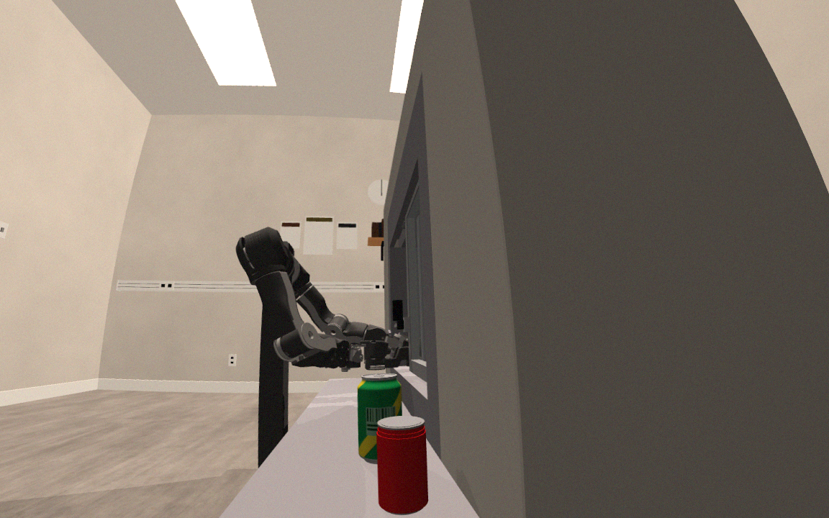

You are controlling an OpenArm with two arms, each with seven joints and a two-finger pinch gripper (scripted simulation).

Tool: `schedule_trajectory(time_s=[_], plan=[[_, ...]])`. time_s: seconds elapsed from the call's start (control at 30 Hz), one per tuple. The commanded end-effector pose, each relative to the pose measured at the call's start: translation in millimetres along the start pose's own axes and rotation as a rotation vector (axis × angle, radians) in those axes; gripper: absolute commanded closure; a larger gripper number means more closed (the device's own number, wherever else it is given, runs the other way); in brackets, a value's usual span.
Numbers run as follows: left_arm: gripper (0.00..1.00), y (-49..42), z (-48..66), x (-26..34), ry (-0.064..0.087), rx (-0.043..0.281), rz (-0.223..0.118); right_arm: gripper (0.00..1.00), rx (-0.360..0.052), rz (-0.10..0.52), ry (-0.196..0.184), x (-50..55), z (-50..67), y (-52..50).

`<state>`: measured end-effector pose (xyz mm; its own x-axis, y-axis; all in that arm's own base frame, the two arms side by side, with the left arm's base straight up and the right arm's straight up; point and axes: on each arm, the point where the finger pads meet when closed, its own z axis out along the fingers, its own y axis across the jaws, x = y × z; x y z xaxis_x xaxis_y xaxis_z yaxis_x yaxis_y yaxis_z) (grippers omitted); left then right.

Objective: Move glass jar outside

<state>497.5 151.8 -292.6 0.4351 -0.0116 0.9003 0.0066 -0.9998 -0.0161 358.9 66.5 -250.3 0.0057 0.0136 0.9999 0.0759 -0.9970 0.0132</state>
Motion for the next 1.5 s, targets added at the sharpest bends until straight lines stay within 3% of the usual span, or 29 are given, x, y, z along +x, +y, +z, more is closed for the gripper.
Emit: schedule_trajectory(time_s=[0.0,0.03,0.5,0.57,0.6,1.07,1.13,1.17,1.47], plan=[[1.0,2.4,0.5,8.5,0.024,-0.009,0.002,1.0,-0.021,0.001,0.001,1.8,4.4,5.7],[1.0,2.4,0.6,8.4,0.024,-0.009,0.002,1.0,-0.001,0.0,0.004,2.0,0.6,0.3],[1.0,2.4,1.4,6.7,0.024,-0.009,0.002,1.0,-0.021,0.001,0.001,1.8,4.4,5.7],[1.0,2.4,1.4,6.7,0.024,-0.009,0.002,1.0,-0.021,0.001,0.001,1.8,4.4,5.7],[1.0,2.4,1.5,6.6,0.024,-0.009,0.002,1.0,-0.001,0.0,0.004,2.0,0.6,0.3],[1.0,2.4,2.3,4.9,0.024,-0.009,0.002,1.0,-0.021,0.001,0.001,1.8,4.4,5.7],[1.0,2.4,2.3,4.9,0.024,-0.009,0.002,1.0,-0.021,0.001,0.001,1.8,4.4,5.7],[1.0,2.4,2.2,5.0,0.024,-0.009,0.002,1.0,-0.001,0.0,0.004,2.0,0.6,0.3],[1.0,2.4,1.7,6.1,0.024,-0.009,0.002,1.0,-0.014,0.001,0.002,1.8,3.0,3.8]])
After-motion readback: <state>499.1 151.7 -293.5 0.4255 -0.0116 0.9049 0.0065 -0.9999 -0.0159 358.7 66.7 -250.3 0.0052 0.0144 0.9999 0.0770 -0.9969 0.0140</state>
